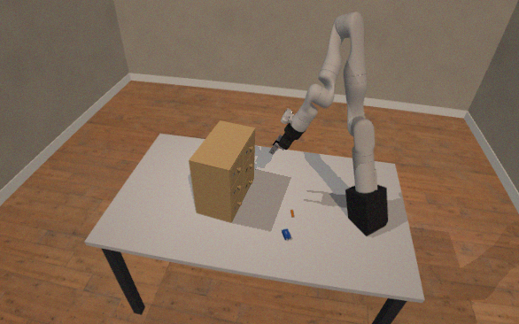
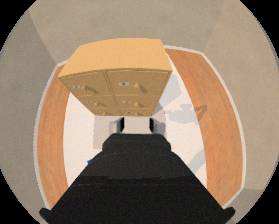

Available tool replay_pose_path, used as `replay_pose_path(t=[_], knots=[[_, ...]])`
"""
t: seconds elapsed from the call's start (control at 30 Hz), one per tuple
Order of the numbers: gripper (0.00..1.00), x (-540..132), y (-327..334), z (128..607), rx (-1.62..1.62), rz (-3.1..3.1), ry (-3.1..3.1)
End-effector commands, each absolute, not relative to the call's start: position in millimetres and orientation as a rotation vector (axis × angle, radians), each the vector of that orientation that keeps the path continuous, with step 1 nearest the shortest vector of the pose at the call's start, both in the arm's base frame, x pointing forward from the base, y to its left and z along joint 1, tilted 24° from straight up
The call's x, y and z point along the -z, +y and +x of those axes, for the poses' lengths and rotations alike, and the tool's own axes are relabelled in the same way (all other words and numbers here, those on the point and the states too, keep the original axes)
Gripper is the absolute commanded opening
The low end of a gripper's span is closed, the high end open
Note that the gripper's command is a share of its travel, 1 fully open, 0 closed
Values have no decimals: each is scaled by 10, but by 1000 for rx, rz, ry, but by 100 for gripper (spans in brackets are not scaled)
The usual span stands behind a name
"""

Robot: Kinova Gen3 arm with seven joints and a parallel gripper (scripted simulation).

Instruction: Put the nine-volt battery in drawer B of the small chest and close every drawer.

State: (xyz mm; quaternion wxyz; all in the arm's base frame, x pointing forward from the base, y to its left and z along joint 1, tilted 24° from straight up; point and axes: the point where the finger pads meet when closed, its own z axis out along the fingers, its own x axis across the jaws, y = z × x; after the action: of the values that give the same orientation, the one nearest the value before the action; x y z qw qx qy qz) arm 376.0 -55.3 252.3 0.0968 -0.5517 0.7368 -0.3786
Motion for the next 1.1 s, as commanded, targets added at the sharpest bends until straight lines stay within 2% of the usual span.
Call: replay_pose_path(t=[0.0, 1.07], knots=[[67, -2517, -550, 3761, 1121, -1636, 2182], [67, -2520, -594, 3870, 1121, -1636, 2182]])
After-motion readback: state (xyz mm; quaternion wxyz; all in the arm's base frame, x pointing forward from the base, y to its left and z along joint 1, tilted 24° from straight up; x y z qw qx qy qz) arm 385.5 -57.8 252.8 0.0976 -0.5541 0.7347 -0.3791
